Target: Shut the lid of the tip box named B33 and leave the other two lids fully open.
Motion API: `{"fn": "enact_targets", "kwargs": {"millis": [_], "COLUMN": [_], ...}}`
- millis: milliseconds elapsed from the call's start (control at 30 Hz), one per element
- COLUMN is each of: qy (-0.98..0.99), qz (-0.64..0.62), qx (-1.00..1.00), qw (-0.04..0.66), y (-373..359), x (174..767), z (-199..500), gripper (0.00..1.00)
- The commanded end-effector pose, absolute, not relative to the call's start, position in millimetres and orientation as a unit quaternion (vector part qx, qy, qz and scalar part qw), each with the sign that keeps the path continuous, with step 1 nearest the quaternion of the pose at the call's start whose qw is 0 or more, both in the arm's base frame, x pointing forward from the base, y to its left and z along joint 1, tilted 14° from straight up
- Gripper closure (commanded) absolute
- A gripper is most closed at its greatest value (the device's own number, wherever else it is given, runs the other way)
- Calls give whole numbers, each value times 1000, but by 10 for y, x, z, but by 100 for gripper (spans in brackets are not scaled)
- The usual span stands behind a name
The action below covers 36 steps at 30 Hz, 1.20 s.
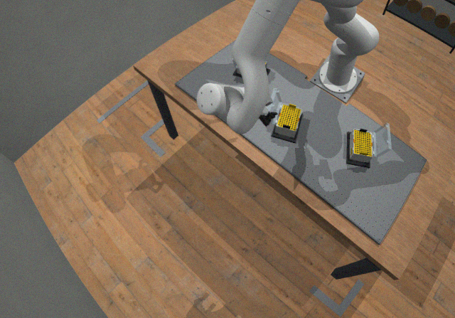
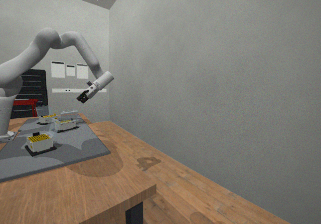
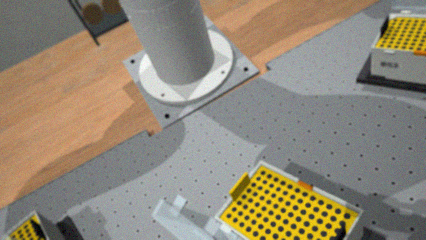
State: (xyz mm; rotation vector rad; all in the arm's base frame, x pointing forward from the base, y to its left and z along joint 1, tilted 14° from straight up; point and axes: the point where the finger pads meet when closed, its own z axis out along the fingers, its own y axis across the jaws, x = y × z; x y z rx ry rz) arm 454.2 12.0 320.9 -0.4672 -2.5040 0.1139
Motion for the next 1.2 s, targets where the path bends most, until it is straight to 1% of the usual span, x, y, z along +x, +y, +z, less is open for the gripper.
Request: {"fn": "enact_targets", "kwargs": {"millis": [0, 67, 367, 467, 533, 833, 900, 967, 1167], "qy": [-940, -946, -946, -946, -950, -950, -950, -952, -952], "qz": [42, 15, 13, 13, -14, -15, -15, -41, -41], "qx": [-175, -158, -157, -157, -141, -141, -141, -127, -127], "qw": [290, 284, 283, 283, 278, 278, 278, 274, 274], "y": [288, 382, 804, 819, 909, 1314, 1314, 1399, 1570], "x": [4505, 4471, 4316, 4311, 4268, 4072, 4072, 4019, 3915], "z": [3206, 3202, 3182, 3182, 3178, 3162, 3162, 3159, 3152], "gripper": [0, 0, 0, 0, 0, 0, 0, 0, 0]}}
